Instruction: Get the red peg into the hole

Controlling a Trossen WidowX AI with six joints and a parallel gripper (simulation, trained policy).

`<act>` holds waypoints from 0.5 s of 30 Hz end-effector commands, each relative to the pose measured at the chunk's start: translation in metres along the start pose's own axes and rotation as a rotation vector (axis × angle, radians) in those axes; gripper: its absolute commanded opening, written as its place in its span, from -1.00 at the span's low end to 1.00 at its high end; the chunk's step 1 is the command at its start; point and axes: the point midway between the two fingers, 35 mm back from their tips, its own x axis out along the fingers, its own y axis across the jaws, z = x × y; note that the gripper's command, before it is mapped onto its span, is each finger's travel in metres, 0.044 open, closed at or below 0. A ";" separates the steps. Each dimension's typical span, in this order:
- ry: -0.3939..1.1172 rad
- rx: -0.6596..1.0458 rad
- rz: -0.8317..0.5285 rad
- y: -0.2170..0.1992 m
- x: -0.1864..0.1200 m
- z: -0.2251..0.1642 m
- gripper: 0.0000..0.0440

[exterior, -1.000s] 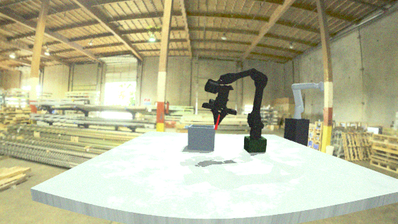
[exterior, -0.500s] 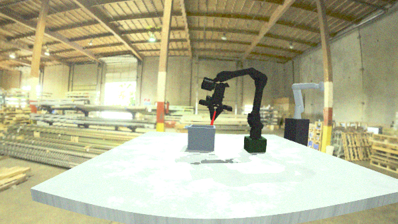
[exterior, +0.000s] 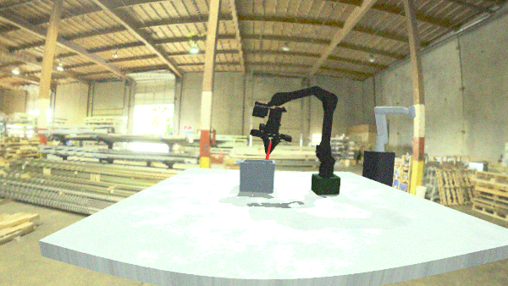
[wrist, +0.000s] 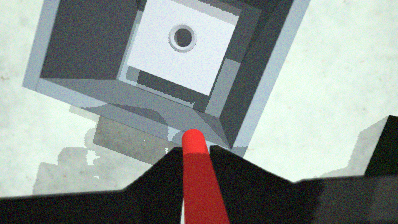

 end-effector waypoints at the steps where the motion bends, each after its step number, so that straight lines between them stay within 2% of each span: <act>1: 0.002 0.000 -0.013 0.001 0.004 0.010 -1.00; 15: 0.008 0.005 -0.051 0.000 0.030 0.040 -1.00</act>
